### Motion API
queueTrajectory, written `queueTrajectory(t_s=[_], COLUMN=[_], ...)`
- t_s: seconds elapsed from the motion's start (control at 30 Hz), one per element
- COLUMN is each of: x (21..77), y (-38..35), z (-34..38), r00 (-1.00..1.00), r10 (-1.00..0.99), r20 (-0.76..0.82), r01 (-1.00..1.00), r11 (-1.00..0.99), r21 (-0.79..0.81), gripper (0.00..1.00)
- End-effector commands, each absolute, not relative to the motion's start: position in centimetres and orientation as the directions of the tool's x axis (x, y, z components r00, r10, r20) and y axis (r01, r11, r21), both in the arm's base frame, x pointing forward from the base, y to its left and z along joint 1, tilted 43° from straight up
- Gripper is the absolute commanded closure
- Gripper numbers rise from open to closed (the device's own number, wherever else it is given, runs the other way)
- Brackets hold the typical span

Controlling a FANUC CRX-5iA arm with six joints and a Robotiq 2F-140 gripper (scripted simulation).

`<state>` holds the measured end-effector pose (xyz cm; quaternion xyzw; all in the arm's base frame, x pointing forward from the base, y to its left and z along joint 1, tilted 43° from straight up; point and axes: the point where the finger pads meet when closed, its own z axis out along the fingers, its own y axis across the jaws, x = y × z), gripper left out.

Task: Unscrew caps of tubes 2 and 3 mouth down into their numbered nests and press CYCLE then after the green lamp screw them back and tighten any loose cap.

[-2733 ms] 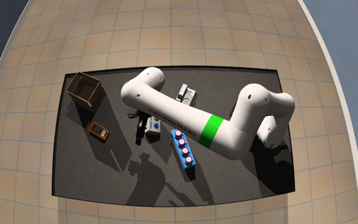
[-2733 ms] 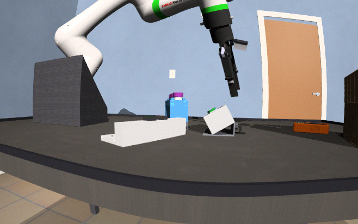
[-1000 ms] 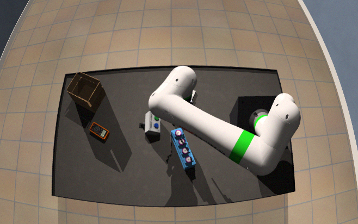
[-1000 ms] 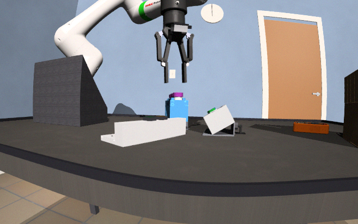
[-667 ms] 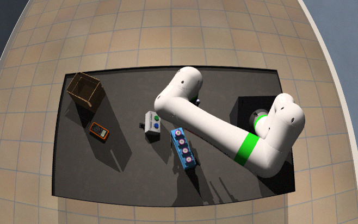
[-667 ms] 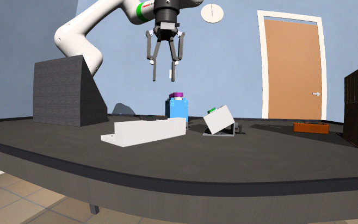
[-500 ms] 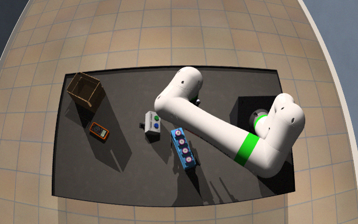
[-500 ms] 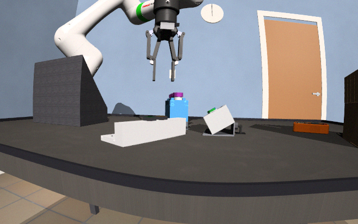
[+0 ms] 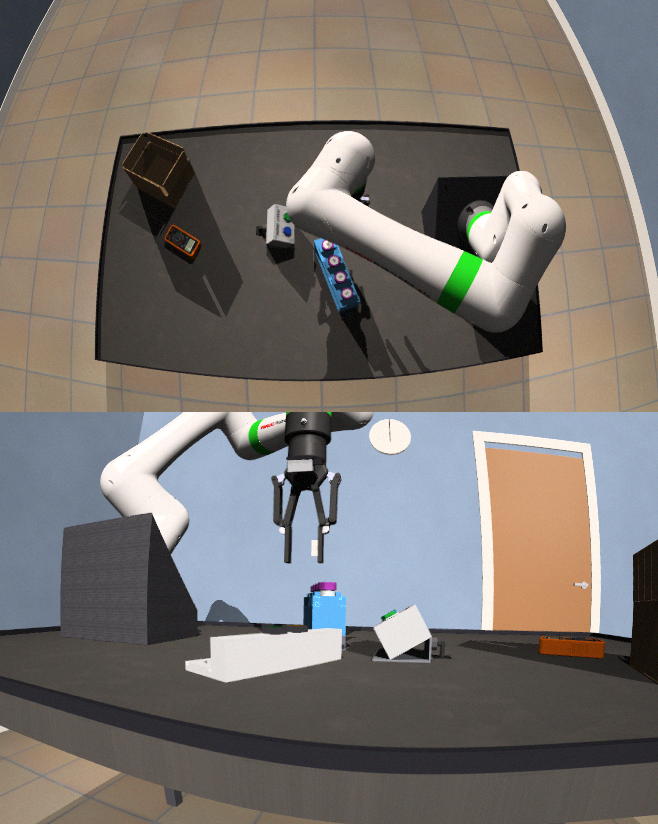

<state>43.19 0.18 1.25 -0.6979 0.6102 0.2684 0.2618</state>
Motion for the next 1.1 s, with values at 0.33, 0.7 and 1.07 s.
queueTrajectory(t_s=[0.33,0.7,1.07], x=[43.1,43.1,42.9], y=[7.3,10.4,12.4], z=[8.0,10.9,8.7], r00=[-0.167,-0.167,-0.167], r10=[-0.728,-0.728,-0.728], r20=[-0.665,-0.665,-0.665], r01=[-0.984,-0.984,-0.984], r11=[0.083,0.083,0.083], r21=[0.156,0.156,0.156], gripper=[0.59,0.59,0.59])
